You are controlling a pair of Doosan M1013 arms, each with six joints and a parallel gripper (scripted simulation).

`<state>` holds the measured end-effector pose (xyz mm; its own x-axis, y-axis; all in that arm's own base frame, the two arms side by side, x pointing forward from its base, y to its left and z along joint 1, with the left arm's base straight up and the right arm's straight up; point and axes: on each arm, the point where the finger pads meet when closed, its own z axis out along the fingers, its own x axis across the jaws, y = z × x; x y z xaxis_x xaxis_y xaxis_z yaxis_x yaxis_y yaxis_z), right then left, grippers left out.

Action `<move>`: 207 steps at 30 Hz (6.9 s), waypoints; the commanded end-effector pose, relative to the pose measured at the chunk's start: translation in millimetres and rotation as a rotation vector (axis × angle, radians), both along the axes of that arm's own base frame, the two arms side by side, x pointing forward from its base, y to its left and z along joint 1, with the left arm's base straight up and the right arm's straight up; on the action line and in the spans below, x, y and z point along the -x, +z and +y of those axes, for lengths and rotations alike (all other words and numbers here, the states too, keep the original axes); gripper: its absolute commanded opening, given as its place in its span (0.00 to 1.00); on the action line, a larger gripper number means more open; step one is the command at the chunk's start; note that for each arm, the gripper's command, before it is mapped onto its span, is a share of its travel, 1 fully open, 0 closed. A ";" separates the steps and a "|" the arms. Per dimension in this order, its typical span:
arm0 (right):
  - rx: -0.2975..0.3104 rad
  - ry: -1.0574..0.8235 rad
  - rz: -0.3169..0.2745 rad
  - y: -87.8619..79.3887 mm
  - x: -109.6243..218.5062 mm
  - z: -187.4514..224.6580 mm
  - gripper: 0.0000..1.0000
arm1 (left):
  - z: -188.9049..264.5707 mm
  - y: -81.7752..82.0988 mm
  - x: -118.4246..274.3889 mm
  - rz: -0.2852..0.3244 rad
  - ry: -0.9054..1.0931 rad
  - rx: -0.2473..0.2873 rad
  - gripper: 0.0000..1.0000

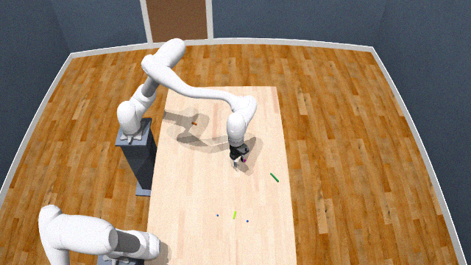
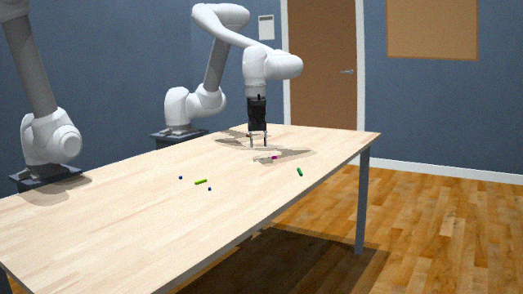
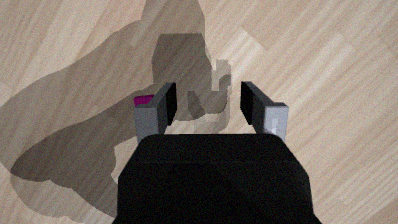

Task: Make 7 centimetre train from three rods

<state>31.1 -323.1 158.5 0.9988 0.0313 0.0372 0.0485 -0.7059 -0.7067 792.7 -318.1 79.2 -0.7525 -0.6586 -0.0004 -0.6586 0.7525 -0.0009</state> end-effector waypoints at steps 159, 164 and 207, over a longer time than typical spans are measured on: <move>0.001 0.000 0.000 0.3 -0.1 -0.2 1.00 | -357.7 2.4 49.7 0.000 0.360 0.001 1.00; 0.001 0.000 0.000 0.3 -0.1 -0.2 1.00 | -361.2 2.2 40.6 0.000 0.571 0.002 1.00; 0.001 0.000 0.000 0.3 -0.1 -0.2 1.00 | -365.1 1.9 30.2 0.000 0.860 0.002 1.00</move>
